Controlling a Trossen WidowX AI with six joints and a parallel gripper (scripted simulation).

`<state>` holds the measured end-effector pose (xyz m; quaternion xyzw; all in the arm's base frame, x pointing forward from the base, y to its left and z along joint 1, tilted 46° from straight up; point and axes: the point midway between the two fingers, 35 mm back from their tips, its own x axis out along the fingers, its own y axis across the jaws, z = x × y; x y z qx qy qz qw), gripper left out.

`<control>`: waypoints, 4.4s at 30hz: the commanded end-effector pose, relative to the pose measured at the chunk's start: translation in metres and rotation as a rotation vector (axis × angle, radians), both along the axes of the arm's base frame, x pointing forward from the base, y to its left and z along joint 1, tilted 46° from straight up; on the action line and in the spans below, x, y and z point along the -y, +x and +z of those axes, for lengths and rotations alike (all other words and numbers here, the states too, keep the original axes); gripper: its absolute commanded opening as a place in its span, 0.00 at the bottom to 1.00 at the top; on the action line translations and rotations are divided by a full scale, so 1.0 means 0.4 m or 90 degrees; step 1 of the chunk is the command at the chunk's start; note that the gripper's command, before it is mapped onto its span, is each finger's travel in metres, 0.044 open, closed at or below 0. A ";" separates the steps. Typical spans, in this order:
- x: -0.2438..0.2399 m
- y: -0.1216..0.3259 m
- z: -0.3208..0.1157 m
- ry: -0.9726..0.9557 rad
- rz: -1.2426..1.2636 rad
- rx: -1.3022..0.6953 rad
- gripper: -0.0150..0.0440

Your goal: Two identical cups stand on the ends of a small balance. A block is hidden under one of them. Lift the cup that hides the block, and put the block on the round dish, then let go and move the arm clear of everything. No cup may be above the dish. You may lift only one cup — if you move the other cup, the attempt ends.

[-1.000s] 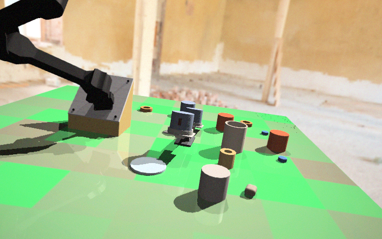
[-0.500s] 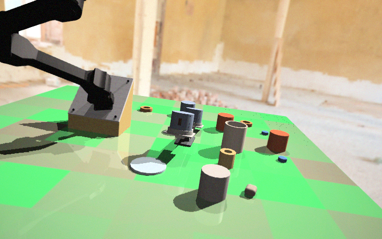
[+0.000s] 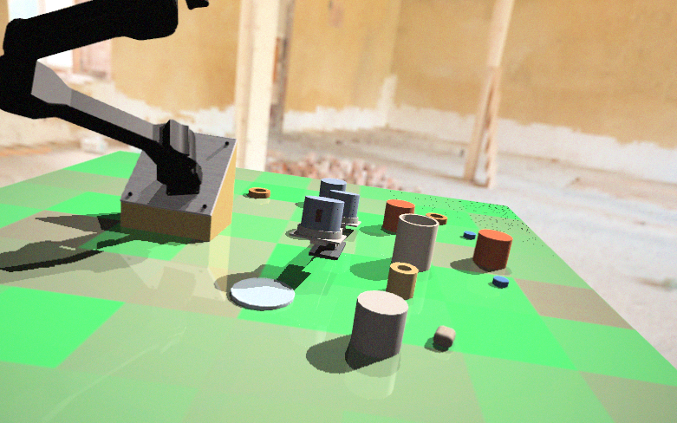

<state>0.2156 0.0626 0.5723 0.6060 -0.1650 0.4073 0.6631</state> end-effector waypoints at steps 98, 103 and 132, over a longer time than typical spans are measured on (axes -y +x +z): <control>-0.098 0.037 -1.232 -1.204 -0.527 -0.895 1.00; -0.082 0.016 -1.229 -1.313 -0.562 -0.851 1.00; -0.096 0.079 -1.283 -1.737 -0.369 -0.811 1.00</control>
